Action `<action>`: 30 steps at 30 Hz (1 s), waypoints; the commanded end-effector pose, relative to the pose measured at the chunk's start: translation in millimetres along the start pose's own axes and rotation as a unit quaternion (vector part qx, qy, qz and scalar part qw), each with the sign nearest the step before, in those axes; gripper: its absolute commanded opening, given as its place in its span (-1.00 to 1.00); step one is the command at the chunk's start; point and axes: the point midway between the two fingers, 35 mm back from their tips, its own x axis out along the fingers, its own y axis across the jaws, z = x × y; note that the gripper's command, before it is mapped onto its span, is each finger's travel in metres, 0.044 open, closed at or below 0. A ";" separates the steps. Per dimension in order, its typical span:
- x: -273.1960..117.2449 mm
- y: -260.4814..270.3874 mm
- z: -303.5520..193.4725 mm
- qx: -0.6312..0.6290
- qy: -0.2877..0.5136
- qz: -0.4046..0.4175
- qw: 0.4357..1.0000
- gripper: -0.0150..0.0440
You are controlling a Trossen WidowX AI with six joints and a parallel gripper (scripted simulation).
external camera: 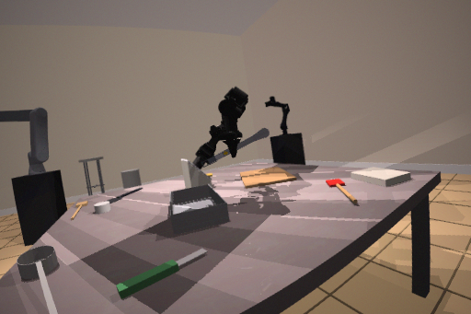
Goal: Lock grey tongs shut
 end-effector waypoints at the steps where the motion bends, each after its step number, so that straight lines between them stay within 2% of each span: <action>1: -2.0 -21.0 -18.4 0.046 0.006 0.001 0.999 -1.00; 8: -0.6 -53.7 -42.6 0.114 0.010 -0.005 0.993 -1.00; 16: -0.5 -55.5 -43.8 0.106 0.010 -0.005 0.994 -1.00; 30: 0.8 -79.7 -59.0 -0.158 0.004 0.000 0.987 -1.00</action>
